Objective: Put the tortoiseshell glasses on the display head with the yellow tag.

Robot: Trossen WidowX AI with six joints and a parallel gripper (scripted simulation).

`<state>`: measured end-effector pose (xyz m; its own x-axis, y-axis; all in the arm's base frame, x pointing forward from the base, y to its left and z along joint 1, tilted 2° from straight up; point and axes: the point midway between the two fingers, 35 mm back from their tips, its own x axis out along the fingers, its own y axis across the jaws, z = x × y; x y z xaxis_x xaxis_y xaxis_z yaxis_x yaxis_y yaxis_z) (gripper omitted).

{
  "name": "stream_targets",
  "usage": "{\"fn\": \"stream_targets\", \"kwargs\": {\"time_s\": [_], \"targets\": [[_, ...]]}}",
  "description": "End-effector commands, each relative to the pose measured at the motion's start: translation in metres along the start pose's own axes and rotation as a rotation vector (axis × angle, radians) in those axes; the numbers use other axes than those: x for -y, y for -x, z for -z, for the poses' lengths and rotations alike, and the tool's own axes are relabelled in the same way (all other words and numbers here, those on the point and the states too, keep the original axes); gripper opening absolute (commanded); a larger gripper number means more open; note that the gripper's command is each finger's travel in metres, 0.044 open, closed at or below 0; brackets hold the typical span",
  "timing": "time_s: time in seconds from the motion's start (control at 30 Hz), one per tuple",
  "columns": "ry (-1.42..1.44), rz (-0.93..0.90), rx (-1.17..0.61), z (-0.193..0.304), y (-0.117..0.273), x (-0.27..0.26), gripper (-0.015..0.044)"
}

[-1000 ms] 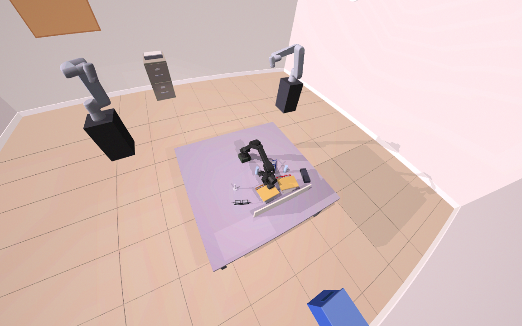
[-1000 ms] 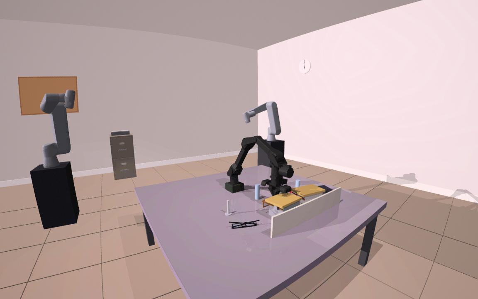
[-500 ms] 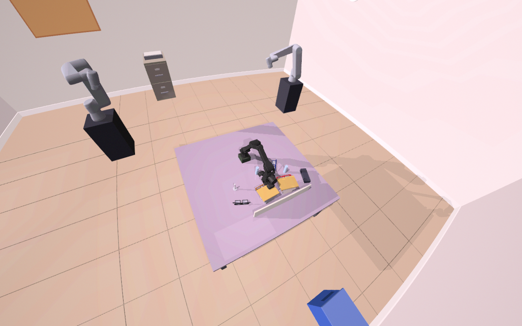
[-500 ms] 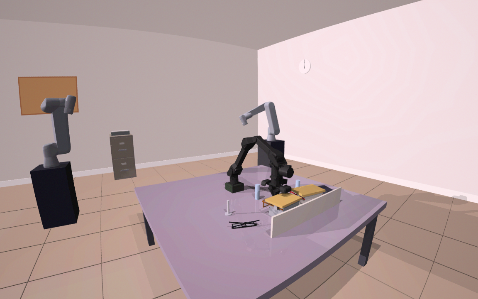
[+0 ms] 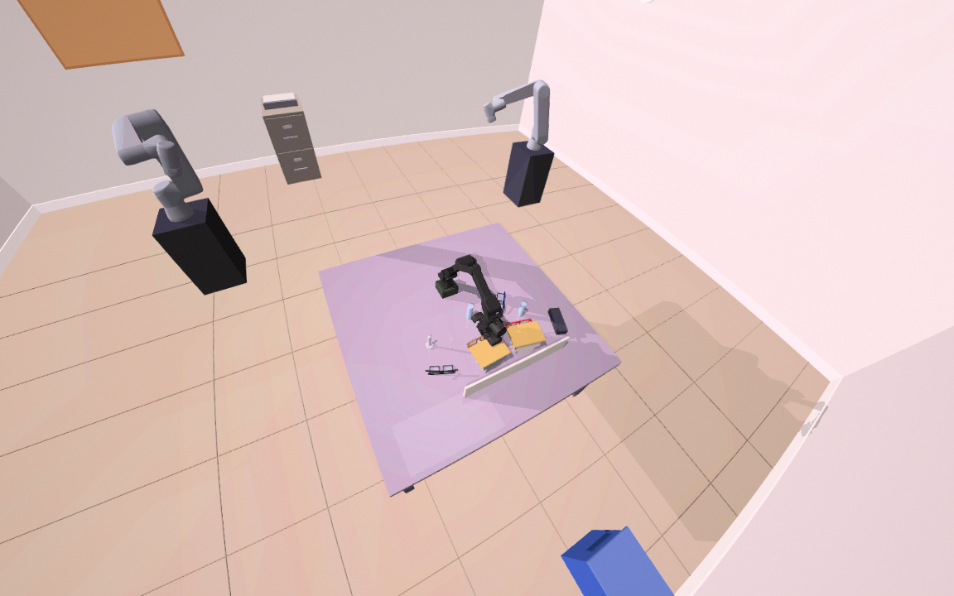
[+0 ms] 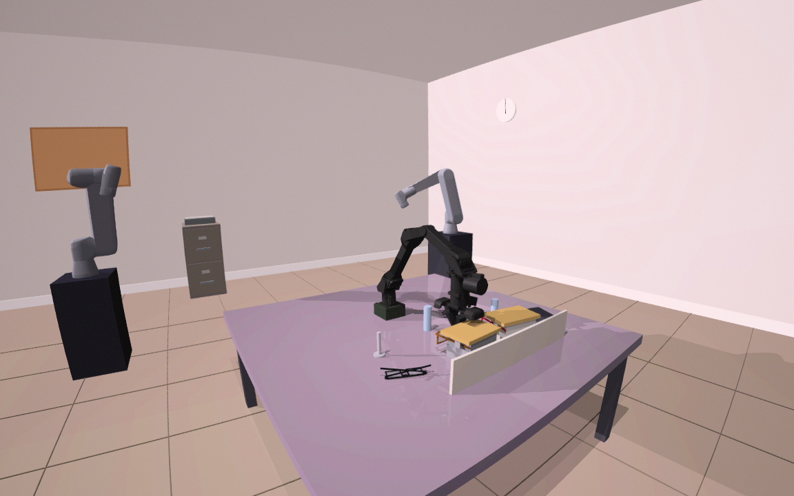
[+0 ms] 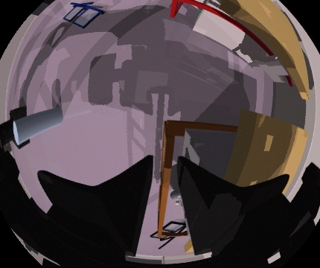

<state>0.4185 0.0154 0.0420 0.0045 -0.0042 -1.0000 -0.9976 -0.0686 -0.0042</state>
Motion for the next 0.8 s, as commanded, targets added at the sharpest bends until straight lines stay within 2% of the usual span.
{"fn": "stream_targets", "kwargs": {"time_s": [0.0,0.1,0.27,0.43,0.77], "targets": [[0.0,0.0,0.0,0.0,0.0,0.0,0.0107],[0.0,0.0,0.001,0.0,0.003,0.0,0.0107],[-0.002,-0.002,0.007,-0.001,0.032,-0.002,0.0107],[-0.002,-0.002,0.007,-0.001,0.033,-0.004,0.0107],[-0.002,-0.005,0.007,-0.001,0.04,-0.039,0.0107]]}}
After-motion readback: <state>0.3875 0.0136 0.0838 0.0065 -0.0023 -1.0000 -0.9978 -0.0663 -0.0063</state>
